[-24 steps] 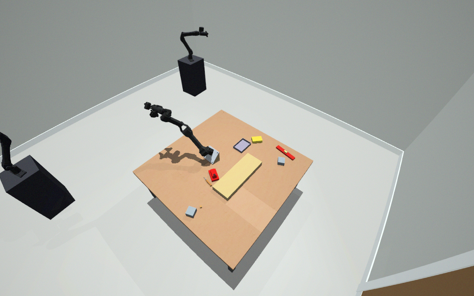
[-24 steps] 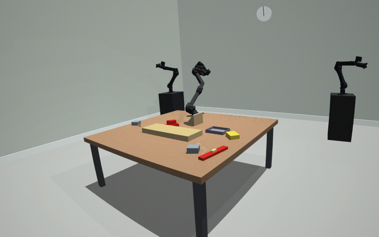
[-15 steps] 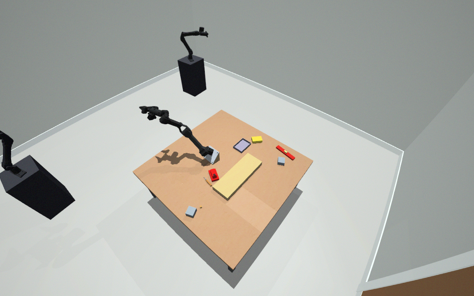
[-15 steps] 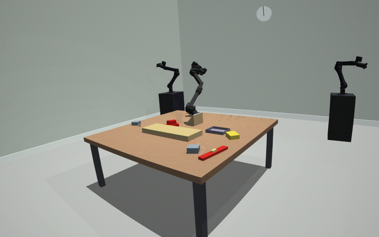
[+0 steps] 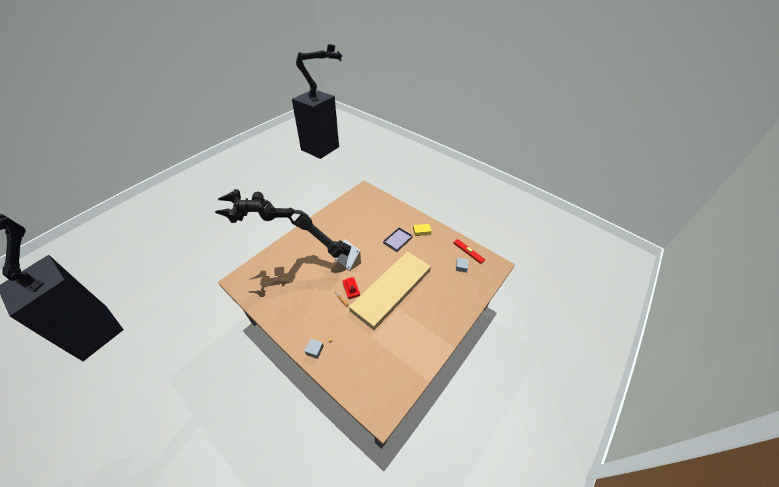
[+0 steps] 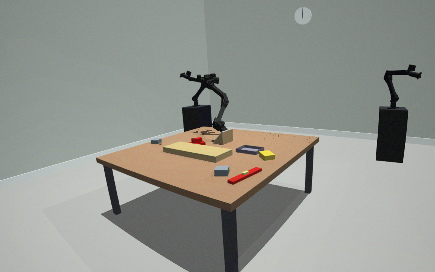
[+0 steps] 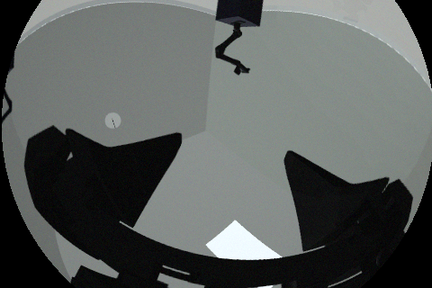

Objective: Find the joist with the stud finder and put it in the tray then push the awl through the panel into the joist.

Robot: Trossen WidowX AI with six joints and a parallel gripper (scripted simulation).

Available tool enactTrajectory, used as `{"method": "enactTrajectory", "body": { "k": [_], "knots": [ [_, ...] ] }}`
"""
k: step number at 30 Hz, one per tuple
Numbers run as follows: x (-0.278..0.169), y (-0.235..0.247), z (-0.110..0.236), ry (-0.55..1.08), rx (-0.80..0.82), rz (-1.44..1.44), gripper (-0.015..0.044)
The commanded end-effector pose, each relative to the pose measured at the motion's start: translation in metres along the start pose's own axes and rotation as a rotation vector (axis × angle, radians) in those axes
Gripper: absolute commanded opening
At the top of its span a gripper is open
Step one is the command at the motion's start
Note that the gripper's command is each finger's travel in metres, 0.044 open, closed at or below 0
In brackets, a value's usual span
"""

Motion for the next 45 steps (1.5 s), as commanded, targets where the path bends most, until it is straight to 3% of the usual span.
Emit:
{"method": "enactTrajectory", "body": {
  "k": [1,12,25,36,45],
  "knots": [
    [0.003,-0.067,0.01,0.013,-0.188,0.156,0.044],
    [0.023,-0.222,0.082,0.121,-0.666,0.525,0.044],
    [0.07,-0.348,0.238,0.413,-1.224,0.981,0.044],
    [0.13,-0.375,0.399,0.855,-1.652,1.378,0.044],
    [0.194,-0.333,0.52,1.436,-1.924,1.71,0.044]
  ]
}}
Point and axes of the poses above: the point midway between the two fingers, 35 mm back from their tips, its own z axis back along the fingers, its own y axis across the jaws, x = y × z, the point moved 3 cm from there along z, back along the fingers
